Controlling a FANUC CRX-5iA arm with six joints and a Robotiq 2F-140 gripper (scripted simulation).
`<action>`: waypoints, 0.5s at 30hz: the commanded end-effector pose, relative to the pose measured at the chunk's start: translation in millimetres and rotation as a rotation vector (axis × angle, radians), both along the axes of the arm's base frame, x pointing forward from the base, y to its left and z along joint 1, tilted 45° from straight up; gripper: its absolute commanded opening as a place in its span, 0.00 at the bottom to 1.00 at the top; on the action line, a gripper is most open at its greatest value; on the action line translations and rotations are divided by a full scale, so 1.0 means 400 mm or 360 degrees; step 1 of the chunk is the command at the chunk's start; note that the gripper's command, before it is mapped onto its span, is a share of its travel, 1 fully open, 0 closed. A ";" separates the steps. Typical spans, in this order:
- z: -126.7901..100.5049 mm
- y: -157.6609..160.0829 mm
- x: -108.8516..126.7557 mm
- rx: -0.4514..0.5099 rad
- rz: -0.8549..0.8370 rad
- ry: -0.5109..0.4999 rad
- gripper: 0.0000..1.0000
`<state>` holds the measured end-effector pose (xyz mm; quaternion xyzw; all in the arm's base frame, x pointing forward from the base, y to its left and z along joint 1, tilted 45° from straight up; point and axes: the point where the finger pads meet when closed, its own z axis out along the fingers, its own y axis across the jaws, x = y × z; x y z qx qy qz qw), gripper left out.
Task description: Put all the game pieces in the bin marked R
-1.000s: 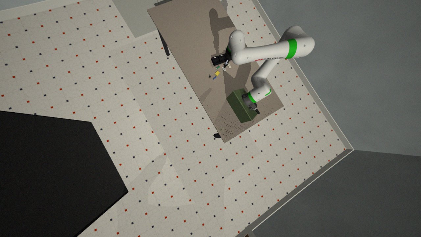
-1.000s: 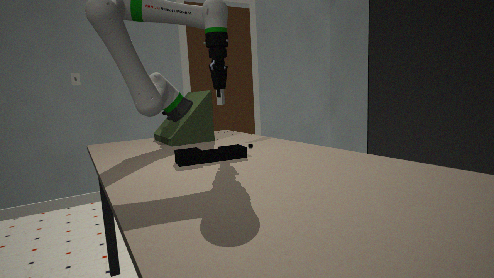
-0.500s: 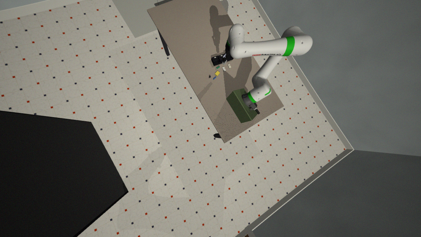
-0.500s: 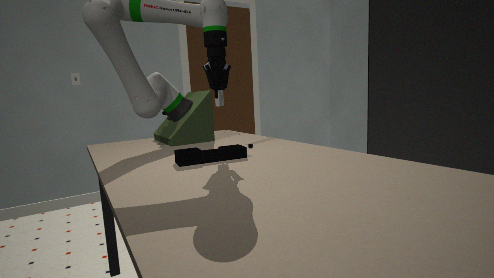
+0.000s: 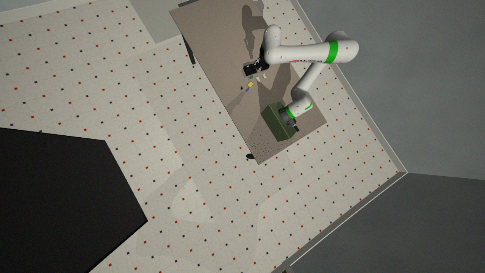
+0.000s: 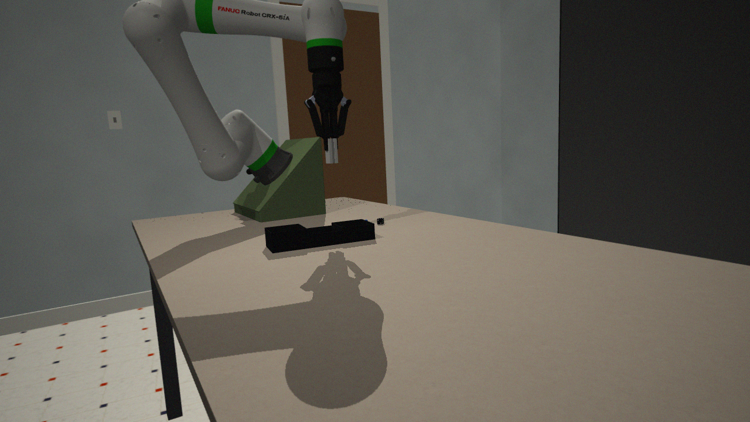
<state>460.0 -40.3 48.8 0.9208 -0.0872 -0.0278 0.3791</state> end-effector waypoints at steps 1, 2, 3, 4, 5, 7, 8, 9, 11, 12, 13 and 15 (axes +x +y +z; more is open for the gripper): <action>0.013 -0.056 0.014 -0.0027 -0.0162 -0.0159 0.05; 0.017 -0.076 0.019 -0.0032 -0.0195 -0.0191 0.05; 0.022 -0.096 0.024 -0.0037 -0.0224 -0.0219 0.05; 0.027 -0.115 0.029 -0.0038 -0.0230 -0.0225 0.05; 0.031 -0.135 0.034 -0.0038 -0.0230 -0.0225 0.05; 0.036 -0.155 0.039 -0.0038 -0.0230 -0.0225 0.05; 0.036 -0.155 0.039 -0.0038 -0.0230 -0.0225 0.05; 0.040 -0.174 0.044 -0.0038 -0.0230 -0.0225 0.05; 0.049 -0.214 0.053 -0.0038 -0.0230 -0.0225 0.05; 0.054 -0.234 0.058 -0.0038 -0.0230 -0.0225 0.05; 0.058 -0.253 0.063 -0.0038 -0.0230 -0.0225 0.05; 0.067 -0.293 0.073 -0.0038 -0.0230 -0.0225 0.05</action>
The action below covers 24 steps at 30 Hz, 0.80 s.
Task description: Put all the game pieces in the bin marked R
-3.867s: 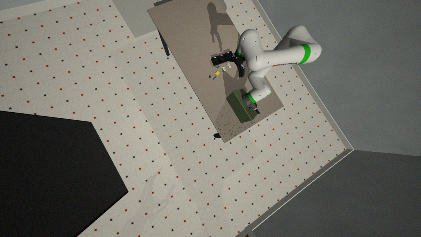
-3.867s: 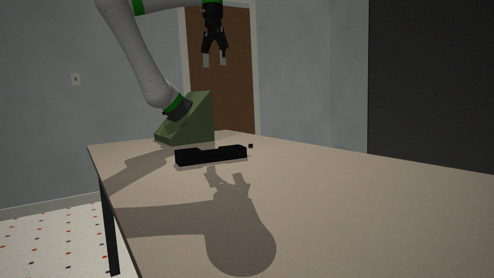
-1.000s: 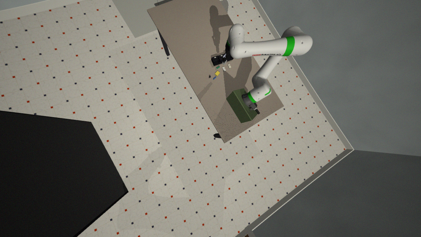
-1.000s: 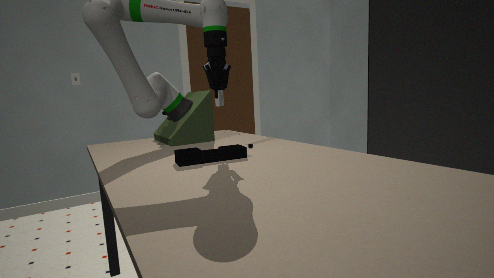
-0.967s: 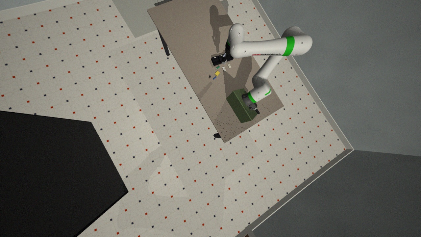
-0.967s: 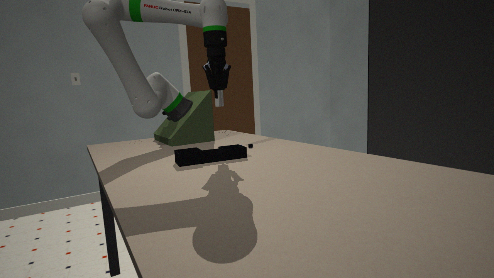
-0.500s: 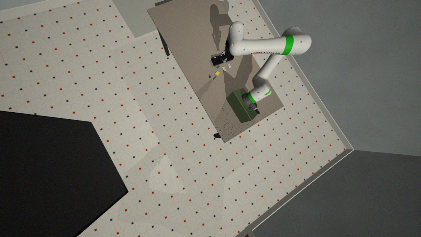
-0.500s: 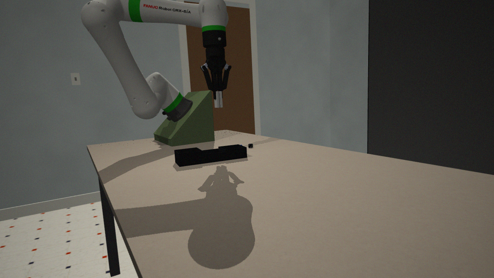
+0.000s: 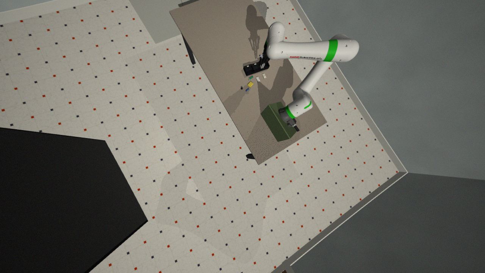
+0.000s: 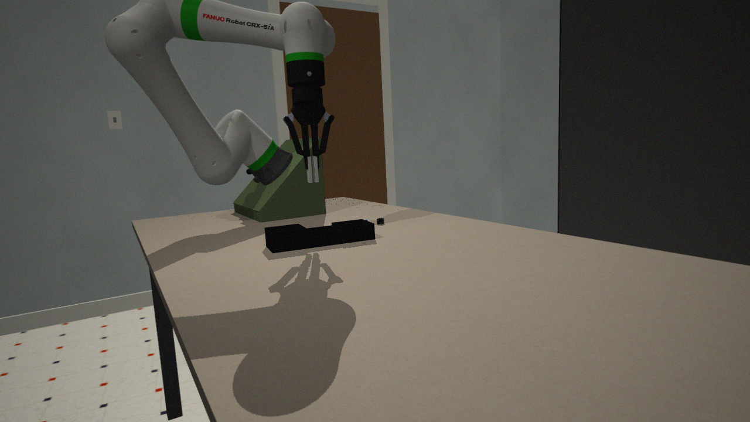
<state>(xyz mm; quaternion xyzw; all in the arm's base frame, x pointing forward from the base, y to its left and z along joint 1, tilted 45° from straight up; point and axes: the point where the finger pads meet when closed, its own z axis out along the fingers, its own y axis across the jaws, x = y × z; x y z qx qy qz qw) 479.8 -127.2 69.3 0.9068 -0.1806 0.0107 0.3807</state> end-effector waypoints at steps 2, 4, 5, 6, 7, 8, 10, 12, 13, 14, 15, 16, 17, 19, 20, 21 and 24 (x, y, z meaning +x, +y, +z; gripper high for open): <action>0.025 -0.115 0.033 0.0002 0.0001 -0.0002 0.05; 0.034 -0.155 0.043 0.0002 0.0001 -0.0002 0.05; 0.039 -0.174 0.048 0.0002 0.0001 -0.0002 0.05; 0.043 -0.194 0.053 0.0002 0.0001 -0.0002 0.05; 0.048 -0.214 0.058 0.0002 0.0001 -0.0002 0.05; 0.052 -0.234 0.062 0.0002 0.0001 -0.0002 0.05; 0.052 -0.234 0.062 0.0002 0.0001 -0.0002 0.05; 0.061 -0.273 0.072 0.0002 0.0001 -0.0002 0.05; 0.066 -0.293 0.077 0.0002 0.0001 -0.0002 0.05; 0.071 -0.312 0.082 0.0002 0.0001 -0.0002 0.05; 0.075 -0.332 0.087 0.0002 0.0001 -0.0002 0.05; 0.075 -0.332 0.087 0.0002 0.0001 -0.0002 0.05; 0.075 -0.332 0.087 0.0002 0.0001 -0.0002 0.05; 0.075 -0.332 0.087 0.0002 0.0001 -0.0002 0.05; 0.075 -0.332 0.087 0.0002 0.0001 -0.0002 0.05; 0.075 -0.332 0.087 0.0002 0.0001 -0.0002 0.05; 0.061 -0.346 0.084 0.0002 0.0001 -0.0002 0.05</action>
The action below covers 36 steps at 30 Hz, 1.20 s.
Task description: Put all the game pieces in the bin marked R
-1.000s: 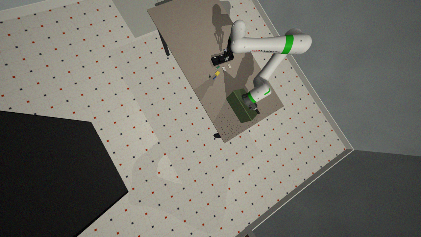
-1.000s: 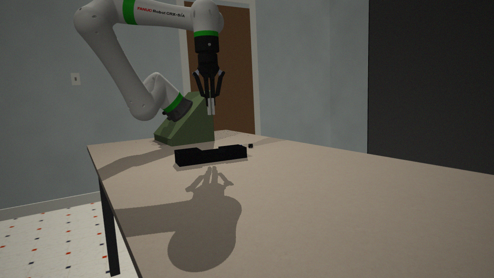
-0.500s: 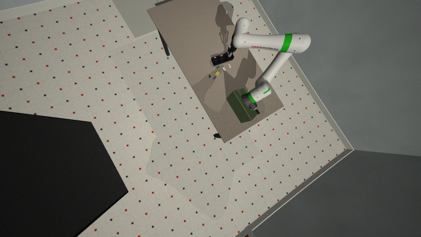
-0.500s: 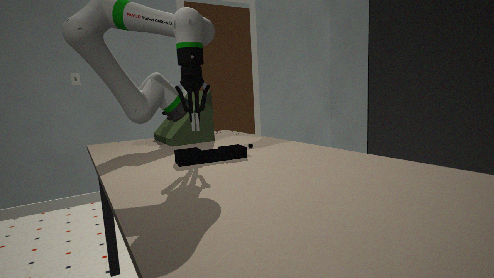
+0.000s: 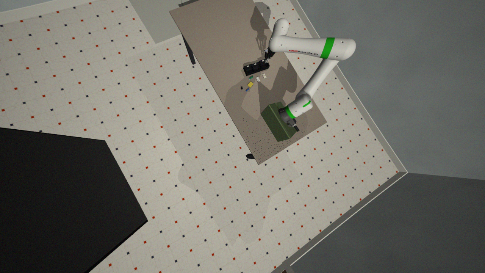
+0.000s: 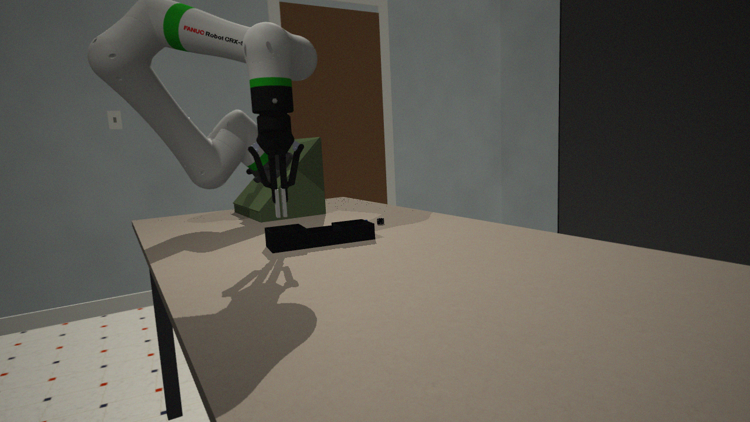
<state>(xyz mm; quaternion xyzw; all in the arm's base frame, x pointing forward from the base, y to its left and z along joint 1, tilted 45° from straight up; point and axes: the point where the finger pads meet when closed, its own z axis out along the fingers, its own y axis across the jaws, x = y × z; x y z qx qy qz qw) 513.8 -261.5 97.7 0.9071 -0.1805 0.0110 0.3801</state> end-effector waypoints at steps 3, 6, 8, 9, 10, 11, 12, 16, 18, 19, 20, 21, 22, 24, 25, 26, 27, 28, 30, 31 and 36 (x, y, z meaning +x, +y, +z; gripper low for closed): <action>-0.015 -0.015 -0.001 0.0000 0.0001 0.0000 0.05; -0.029 -0.029 -0.004 0.0000 0.0001 0.0000 0.05; -0.038 -0.038 -0.005 0.0000 0.0001 0.0000 0.05; -0.043 -0.043 -0.006 0.0000 0.0001 0.0000 0.05; -0.048 -0.047 -0.007 0.0000 0.0001 0.0000 0.05; -0.053 -0.052 -0.008 0.0000 0.0001 0.0000 0.05; -0.057 -0.056 -0.008 0.0000 0.0001 0.0000 0.05; -0.076 -0.075 -0.011 0.0000 0.0001 0.0000 0.05; -0.086 -0.084 -0.013 0.0000 0.0001 0.0000 0.05; -0.086 -0.084 -0.013 0.0000 0.0001 0.0000 0.05; -0.086 -0.084 -0.013 0.0000 0.0001 0.0000 0.05; -0.091 -0.089 -0.014 0.0000 0.0001 0.0000 0.05; -0.095 -0.093 -0.015 0.0000 0.0001 0.0000 0.05; -0.101 -0.099 -0.016 0.0000 0.0001 0.0000 0.05; -0.101 -0.099 -0.016 0.0000 0.0001 0.0000 0.05; -0.101 -0.099 -0.016 0.0000 0.0001 0.0000 0.05; -0.101 -0.099 -0.016 0.0000 0.0001 0.0000 0.05; -0.101 -0.099 -0.016 0.0000 0.0001 0.0000 0.05; -0.101 -0.099 -0.016 0.0000 0.0001 0.0000 0.05; -0.101 -0.099 -0.016 0.0000 0.0001 0.0000 0.05; -0.101 -0.099 -0.016 0.0000 0.0001 0.0000 0.05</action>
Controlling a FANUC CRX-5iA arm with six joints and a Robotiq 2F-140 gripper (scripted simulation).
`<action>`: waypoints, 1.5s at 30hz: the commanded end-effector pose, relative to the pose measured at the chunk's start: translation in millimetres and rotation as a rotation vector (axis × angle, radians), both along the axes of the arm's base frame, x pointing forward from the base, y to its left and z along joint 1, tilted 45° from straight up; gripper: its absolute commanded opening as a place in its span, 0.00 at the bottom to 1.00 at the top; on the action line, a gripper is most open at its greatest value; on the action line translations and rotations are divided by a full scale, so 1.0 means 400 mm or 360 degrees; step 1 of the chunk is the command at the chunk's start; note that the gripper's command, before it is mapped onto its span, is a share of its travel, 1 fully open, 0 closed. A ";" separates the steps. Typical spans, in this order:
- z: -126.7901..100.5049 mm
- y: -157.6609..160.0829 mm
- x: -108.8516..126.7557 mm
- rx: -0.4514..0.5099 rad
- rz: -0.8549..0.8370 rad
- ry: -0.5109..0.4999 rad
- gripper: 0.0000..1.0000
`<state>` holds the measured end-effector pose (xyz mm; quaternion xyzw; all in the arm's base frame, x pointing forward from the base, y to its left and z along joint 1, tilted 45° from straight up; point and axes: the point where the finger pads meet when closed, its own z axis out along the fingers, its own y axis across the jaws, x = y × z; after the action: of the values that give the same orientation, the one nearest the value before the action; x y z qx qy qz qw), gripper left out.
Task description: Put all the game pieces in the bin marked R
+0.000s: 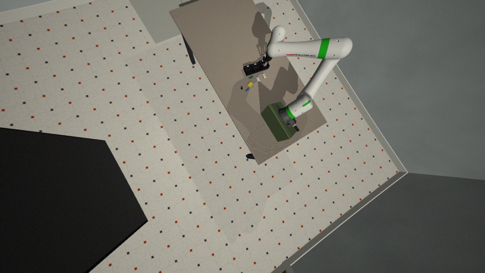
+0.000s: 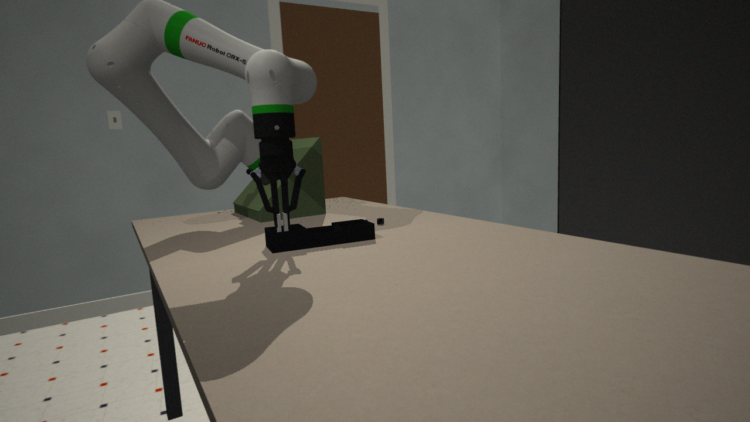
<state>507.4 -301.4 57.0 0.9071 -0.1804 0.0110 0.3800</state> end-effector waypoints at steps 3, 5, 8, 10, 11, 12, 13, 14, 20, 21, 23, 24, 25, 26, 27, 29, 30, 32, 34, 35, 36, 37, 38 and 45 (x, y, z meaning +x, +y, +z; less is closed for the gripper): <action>0.000 0.000 0.001 0.0000 0.0000 -0.0001 0.05; 0.000 0.000 0.001 0.0000 0.0000 -0.0001 0.05; 0.000 0.000 0.001 0.0000 0.0000 -0.0001 0.05; 0.000 0.000 0.001 0.0000 0.0000 -0.0001 0.05; 0.000 0.000 0.001 0.0000 0.0000 -0.0001 0.05; 0.000 0.000 0.001 0.0000 0.0000 -0.0001 0.05; 0.000 0.000 0.001 0.0000 0.0000 -0.0001 0.05; 0.000 0.000 0.001 0.0000 0.0000 -0.0001 0.05; 0.000 0.000 0.001 0.0000 0.0000 -0.0001 0.05; 0.000 0.000 0.001 0.0000 0.0000 -0.0001 0.05; 0.000 0.000 0.001 0.0000 0.0000 -0.0001 0.05; 0.000 0.000 0.001 0.0000 0.0000 -0.0001 0.05; 0.000 0.000 0.001 0.0000 0.0000 -0.0001 0.05; 0.000 0.000 0.001 0.0000 0.0000 -0.0001 0.05; 0.000 0.000 0.001 0.0000 0.0000 -0.0001 0.05; 0.000 0.000 0.001 0.0000 0.0000 -0.0001 0.05; 0.000 0.000 0.001 0.0000 0.0000 -0.0001 0.05; 0.000 0.000 0.001 0.0000 0.0000 -0.0001 0.05; 0.000 0.000 0.001 0.0000 0.0000 -0.0001 0.05; 0.000 0.000 0.001 0.0000 0.0000 -0.0001 0.05; 0.000 0.000 0.001 0.0000 0.0000 -0.0001 0.05; 0.003 0.003 0.001 0.0000 0.0000 -0.0001 0.05; 0.005 0.005 0.001 0.0000 0.0000 -0.0001 0.05; 0.022 0.021 0.004 0.0000 0.0000 -0.0001 0.05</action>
<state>508.3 -295.7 62.9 0.9071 -0.1804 0.0110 0.3800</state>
